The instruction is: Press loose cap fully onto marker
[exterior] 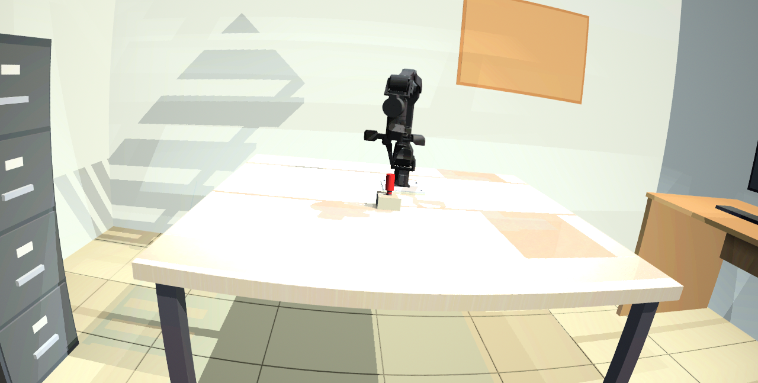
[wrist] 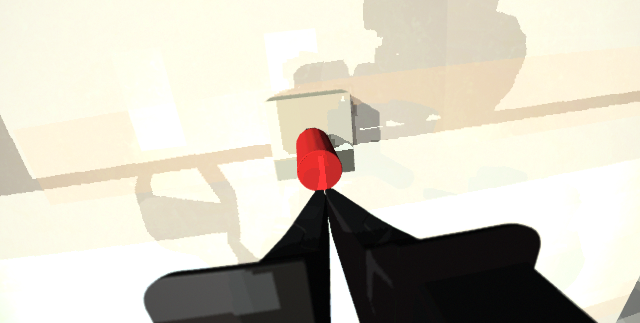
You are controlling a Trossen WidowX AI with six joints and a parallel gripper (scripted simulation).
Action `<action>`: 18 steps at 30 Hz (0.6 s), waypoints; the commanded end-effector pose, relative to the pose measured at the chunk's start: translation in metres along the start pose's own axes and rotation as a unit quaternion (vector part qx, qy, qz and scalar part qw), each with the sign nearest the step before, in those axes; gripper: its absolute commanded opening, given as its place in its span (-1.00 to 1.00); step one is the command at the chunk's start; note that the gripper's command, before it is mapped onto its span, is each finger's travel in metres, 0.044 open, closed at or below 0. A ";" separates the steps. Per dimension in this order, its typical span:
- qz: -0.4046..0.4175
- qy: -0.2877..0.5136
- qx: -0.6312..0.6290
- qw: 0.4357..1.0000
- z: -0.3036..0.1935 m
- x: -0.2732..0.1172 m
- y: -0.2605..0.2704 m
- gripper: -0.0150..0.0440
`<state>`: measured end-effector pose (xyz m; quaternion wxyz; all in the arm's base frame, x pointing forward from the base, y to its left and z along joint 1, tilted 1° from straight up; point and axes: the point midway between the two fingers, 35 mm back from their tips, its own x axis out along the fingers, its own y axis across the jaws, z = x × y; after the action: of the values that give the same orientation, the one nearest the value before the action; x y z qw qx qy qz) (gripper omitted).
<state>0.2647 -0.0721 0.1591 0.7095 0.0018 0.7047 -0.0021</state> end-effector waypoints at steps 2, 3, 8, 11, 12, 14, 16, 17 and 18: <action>0.000 -0.001 -0.002 1.000 0.000 0.003 0.000 -0.49; 0.000 -0.001 -0.002 1.000 0.000 0.004 0.000 -0.49; 0.000 -0.001 -0.002 1.000 0.000 0.012 0.000 -0.49; 0.000 -0.001 -0.002 1.000 0.000 0.017 0.000 -0.49; 0.000 -0.001 -0.002 1.000 0.000 0.018 0.000 -0.49; 0.000 -0.001 -0.002 1.000 0.000 0.021 0.000 -0.49; 0.000 -0.001 -0.002 1.000 0.000 0.024 0.000 -0.49; 0.000 -0.001 -0.002 1.000 0.000 0.025 0.000 -0.49; 0.000 -0.001 -0.002 1.000 0.000 0.027 0.000 -0.49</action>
<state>0.2656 -0.0723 0.1380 0.7105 0.0015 0.7037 -0.0023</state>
